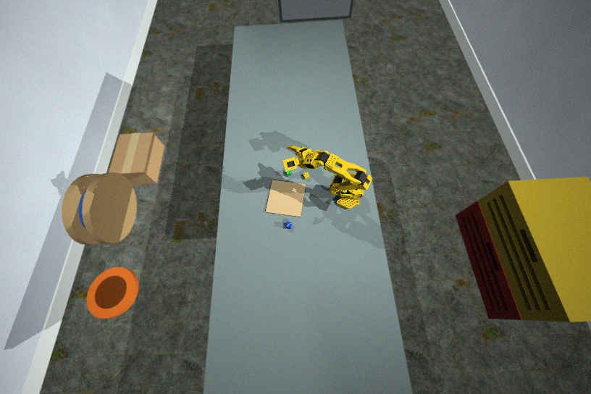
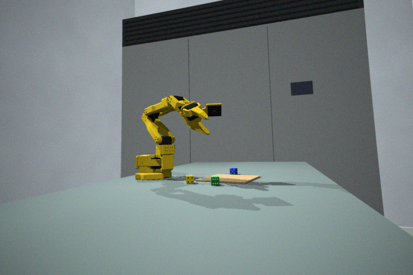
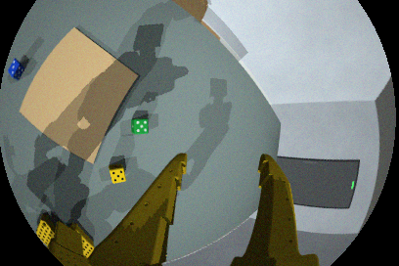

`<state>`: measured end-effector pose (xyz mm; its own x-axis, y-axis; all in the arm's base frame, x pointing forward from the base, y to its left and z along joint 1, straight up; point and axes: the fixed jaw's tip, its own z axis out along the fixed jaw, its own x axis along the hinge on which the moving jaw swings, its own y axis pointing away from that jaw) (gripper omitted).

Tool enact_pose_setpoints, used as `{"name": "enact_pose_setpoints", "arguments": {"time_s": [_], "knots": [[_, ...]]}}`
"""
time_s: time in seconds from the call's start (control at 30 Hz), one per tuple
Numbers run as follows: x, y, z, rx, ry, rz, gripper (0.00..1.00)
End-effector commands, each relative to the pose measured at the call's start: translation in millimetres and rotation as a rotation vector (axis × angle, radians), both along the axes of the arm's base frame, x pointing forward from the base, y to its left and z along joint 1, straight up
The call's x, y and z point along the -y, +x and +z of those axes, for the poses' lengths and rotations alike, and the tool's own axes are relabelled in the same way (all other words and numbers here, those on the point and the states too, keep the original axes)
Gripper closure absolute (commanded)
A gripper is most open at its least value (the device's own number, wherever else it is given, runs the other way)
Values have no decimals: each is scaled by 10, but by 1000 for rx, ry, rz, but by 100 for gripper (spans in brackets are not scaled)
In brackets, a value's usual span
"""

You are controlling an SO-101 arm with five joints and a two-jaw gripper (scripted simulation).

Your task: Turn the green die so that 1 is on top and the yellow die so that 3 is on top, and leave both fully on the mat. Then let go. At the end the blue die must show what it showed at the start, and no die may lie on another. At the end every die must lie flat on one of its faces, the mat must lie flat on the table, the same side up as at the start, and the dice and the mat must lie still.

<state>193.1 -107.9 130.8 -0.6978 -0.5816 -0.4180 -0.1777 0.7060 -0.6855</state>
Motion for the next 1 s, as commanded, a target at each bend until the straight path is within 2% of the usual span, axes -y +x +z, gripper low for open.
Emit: {"name": "enact_pose_setpoints", "arguments": {"time_s": [0.0,0.23,0.3,0.8,0.87,0.97], "knots": [[44,-9,100,-46,-112,74,72],[68,-51,89,-190,-280,233,72],[68,-51,89,-190,-280,233,72],[123,-143,85,-506,-643,631,72],[123,-143,85,-506,-643,631,72],[134,-160,88,-566,-713,718,72]]}}
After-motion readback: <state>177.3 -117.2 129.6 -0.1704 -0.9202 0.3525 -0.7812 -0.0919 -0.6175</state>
